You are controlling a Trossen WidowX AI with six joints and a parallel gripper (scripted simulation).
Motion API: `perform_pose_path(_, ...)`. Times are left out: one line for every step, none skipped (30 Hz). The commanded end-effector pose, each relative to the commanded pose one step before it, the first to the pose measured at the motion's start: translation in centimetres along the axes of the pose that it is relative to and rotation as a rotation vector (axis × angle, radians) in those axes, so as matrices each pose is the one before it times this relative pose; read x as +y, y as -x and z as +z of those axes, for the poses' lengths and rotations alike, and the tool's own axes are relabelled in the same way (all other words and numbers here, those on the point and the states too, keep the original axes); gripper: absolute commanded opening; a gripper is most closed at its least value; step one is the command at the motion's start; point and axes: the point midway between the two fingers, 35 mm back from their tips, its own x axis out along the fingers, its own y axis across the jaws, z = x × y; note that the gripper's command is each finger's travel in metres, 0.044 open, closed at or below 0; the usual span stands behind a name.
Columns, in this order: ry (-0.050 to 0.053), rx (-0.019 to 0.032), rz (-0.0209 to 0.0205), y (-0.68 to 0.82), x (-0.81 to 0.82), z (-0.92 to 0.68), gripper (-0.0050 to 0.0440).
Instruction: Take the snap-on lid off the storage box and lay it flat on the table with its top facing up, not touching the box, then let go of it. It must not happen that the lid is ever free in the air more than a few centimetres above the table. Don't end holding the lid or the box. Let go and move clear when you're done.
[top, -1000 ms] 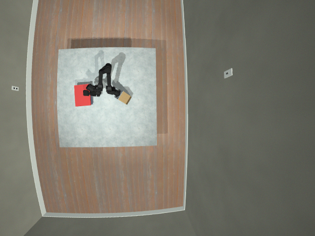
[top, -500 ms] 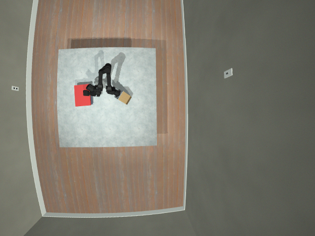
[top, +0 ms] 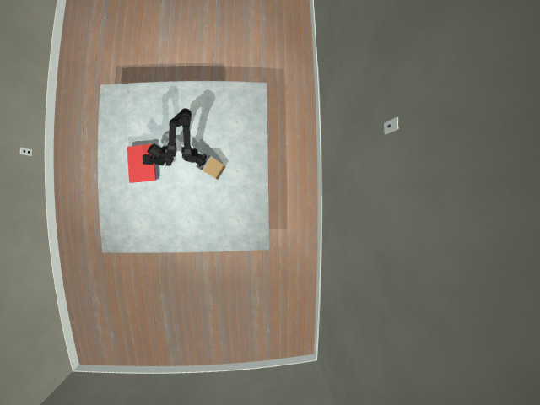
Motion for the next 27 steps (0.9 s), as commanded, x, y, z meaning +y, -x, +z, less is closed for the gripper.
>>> perform_pose_path(0.0003,-0.00022,0.00007,0.091,0.108,0.0,-0.0005)
perform_pose_path(0.0,0.0,0.0,0.017,0.012,0.0,-0.0005)
perform_pose_path(0.0,0.0,0.0,0.019,0.01,0.0,-0.0013)
perform_pose_path(0.0,0.0,0.0,0.021,0.009,-0.001,-0.002)
perform_pose_path(0.0,0.0,0.0,0.022,0.007,-0.001,-0.0027)
perform_pose_path(0.0,0.0,0.0,0.0,0.0,0.0,-0.0027)
perform_pose_path(0.0,0.0,0.0,0.0,0.0,0.0,-0.0027)
perform_pose_path(0.0,0.0,0.0,0.038,0.013,-0.002,-0.0035)
perform_pose_path(0.0,0.0,0.0,0.047,0.02,-0.002,-0.0042)
perform_pose_path(0.0,0.0,0.0,0.017,0.012,0.0,-0.005)
perform_pose_path(0.0,0.0,0.0,0.017,0.012,0.0,-0.005)
perform_pose_path(0.0,0.0,0.0,0.016,0.012,0.0,-0.005)
perform_pose_path(0.0,0.0,0.0,0.016,0.013,0.0,-0.005)
perform_pose_path(0.0,0.0,0.0,0.016,0.013,0.0,-0.005)
perform_pose_path(0.0,0.0,0.0,0.016,0.013,0.0,-0.005)
perform_pose_path(0.0,0.0,0.0,0.016,0.013,0.0,-0.005)
perform_pose_path(0.0,0.0,0.0,0.016,0.013,0.0,-0.005)
perform_pose_path(0.0,0.0,0.0,0.016,0.013,0.001,-0.005)
perform_pose_path(0.0,0.0,0.0,0.015,0.014,0.001,-0.005)
perform_pose_path(0.0,0.0,0.0,0.015,0.014,0.001,-0.005)
perform_pose_path(0.0,0.0,0.0,0.015,0.014,0.001,-0.005)
perform_pose_path(0.0,0.0,0.0,0.015,0.014,0.001,-0.005)
perform_pose_path(0.0,0.0,0.0,0.0,0.0,0.0,-0.005)
perform_pose_path(0.0,0.0,0.0,0.0,0.0,0.0,-0.005)
perform_pose_path(0.0,0.0,0.0,0.04,0.044,0.004,-0.005)
perform_pose_path(0.0,0.0,0.0,0.013,0.016,0.003,-0.005)
perform_pose_path(0.0,0.0,0.0,0.012,0.016,0.003,-0.005)
